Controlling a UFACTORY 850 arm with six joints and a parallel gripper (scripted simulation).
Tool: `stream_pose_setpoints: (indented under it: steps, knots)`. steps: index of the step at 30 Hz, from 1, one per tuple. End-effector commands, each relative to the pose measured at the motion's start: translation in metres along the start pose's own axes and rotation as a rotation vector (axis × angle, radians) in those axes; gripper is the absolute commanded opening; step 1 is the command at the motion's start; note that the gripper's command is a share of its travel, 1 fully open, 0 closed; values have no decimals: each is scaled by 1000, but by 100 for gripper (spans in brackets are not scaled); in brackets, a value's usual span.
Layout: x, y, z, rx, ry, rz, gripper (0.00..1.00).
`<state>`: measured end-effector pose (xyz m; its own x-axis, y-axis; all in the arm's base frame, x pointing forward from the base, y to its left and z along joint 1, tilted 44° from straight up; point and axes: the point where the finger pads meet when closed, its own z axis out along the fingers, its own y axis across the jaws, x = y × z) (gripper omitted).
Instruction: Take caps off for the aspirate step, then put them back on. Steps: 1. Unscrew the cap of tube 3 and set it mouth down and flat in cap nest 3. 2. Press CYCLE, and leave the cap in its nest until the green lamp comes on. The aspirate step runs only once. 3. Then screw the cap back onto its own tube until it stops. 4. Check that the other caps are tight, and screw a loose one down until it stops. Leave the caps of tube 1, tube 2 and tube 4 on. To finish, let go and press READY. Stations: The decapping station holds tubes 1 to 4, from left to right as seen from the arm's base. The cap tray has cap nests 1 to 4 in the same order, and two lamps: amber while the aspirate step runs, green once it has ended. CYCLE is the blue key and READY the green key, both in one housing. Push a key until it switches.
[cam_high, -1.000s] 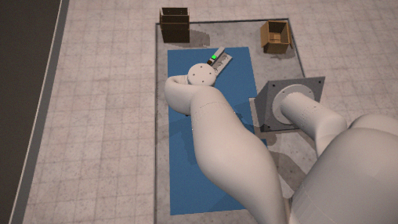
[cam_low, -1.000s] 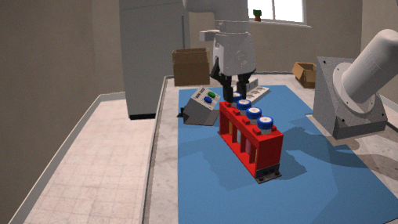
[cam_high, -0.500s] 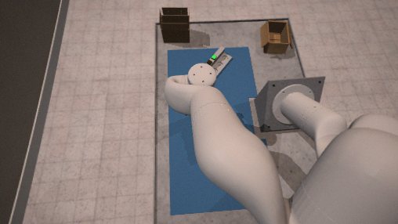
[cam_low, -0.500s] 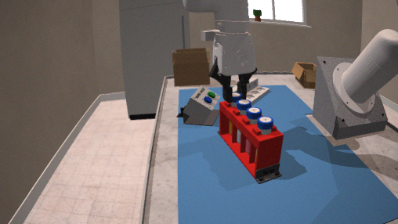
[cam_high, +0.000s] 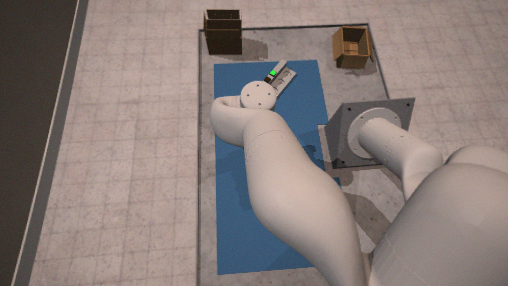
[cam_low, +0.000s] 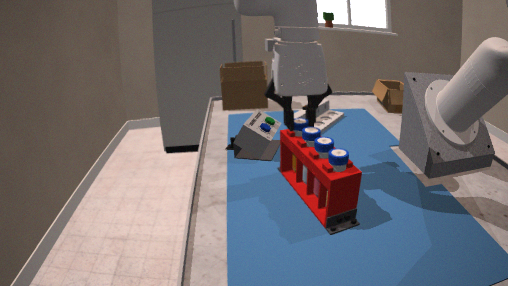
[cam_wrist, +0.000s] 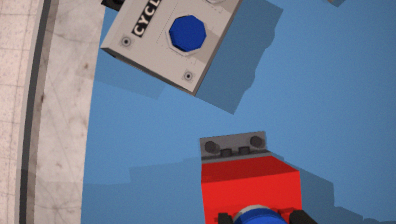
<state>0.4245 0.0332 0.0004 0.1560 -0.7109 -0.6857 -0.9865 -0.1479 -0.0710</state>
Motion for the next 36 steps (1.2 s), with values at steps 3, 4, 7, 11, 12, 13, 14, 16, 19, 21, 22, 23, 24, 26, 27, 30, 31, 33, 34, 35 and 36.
stream_pose_setpoints:
  steps: [3,4,7,11,12,13,14,16,19,21,22,23,24,26,27,30,31,33,34,35,36]
  knots:
    - [0,-1,-1,-4,0,107,0]
    - [0,-1,-1,-4,0,127,0]
    - [0,-1,-1,-4,1,136,0]
    - [0,-1,-1,-4,1,136,46]
    - [0,-1,-1,-4,1,136,46]
    - [0,-1,-1,-4,1,136,46]
    - [0,-1,-1,-4,1,136,46]
    - [0,-1,-1,-4,1,136,46]
    - [0,-1,-1,-3,1,136,46]
    - [0,-1,-4,-4,1,136,46]
    - [0,-1,-7,-4,1,136,46]
    - [0,-1,-10,-4,1,136,46]
    - [0,-1,-13,-4,1,136,46]
    - [0,-1,-19,-4,1,136,46]
    - [0,-1,-22,-4,1,136,46]
    - [0,-1,-31,-4,1,136,46]
    - [0,-1,-34,-4,1,136,46]
    - [0,-1,-34,-4,1,136,46]
    - [0,-1,-37,-4,1,136,46]
    - [0,-1,-40,-4,1,136,46]
    - [0,-1,-43,-4,1,136,46]
